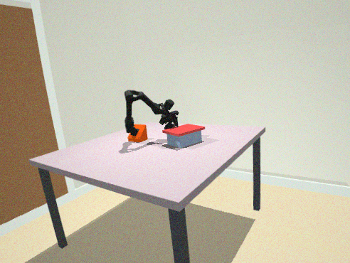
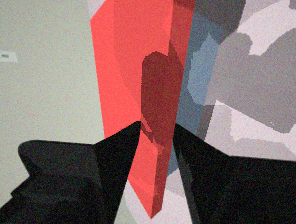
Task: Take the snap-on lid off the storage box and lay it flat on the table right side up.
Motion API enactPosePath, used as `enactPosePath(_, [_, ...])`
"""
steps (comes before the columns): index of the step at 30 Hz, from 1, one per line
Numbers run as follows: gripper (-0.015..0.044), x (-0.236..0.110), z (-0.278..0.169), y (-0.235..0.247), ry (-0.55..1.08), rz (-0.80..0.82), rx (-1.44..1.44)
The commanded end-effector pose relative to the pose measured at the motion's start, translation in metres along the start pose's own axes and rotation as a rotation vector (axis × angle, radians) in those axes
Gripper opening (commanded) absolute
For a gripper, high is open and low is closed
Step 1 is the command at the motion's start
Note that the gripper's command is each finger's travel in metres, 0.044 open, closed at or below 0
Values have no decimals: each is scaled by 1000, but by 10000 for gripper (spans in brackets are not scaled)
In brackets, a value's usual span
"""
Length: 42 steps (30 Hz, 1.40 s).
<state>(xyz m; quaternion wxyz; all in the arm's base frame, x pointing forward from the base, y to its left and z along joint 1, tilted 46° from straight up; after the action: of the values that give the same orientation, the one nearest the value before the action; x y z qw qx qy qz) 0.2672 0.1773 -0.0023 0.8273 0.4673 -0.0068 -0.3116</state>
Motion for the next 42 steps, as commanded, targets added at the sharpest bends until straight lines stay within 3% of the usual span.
enactPosePath(1, [0,-3,-1,2,2,7,2])
enactPosePath(42, [0,-10,-1,7,2,7,2])
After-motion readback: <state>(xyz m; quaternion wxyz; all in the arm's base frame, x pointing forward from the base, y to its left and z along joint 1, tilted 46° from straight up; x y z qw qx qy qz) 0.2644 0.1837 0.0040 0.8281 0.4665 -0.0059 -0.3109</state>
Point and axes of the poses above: the point midway between the two fingers, 35 mm back from their tips, its own x axis out along the fingers, its own y axis across the jaws, z = x × y, the point moved 7 cm from there along -x, back along the fingers, and after that the axes turned 8 degrees about x, right-handed, at the moved point
